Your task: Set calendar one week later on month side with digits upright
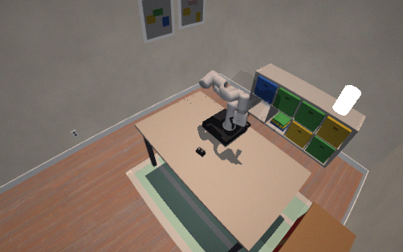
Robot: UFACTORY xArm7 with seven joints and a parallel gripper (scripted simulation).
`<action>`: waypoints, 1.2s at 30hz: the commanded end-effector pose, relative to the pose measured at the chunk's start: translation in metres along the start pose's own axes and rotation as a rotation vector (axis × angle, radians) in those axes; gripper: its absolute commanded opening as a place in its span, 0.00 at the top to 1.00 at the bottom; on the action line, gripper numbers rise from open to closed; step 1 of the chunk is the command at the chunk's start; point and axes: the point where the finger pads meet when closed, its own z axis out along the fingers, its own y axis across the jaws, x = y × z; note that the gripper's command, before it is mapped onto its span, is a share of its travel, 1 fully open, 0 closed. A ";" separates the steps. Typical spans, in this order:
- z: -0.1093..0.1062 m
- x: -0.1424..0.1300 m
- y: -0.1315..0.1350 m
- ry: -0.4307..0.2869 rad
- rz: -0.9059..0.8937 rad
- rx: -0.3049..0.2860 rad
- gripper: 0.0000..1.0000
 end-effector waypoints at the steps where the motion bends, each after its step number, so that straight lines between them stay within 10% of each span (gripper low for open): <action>1: 0.015 -0.042 -0.023 0.029 0.022 -0.004 0.00; 18: 0.069 -0.103 -0.114 0.094 0.092 0.037 0.00; 33: 0.069 -0.103 -0.114 0.094 0.092 0.037 0.00; 36: 0.100 -0.115 -0.162 0.131 0.120 0.068 0.00</action>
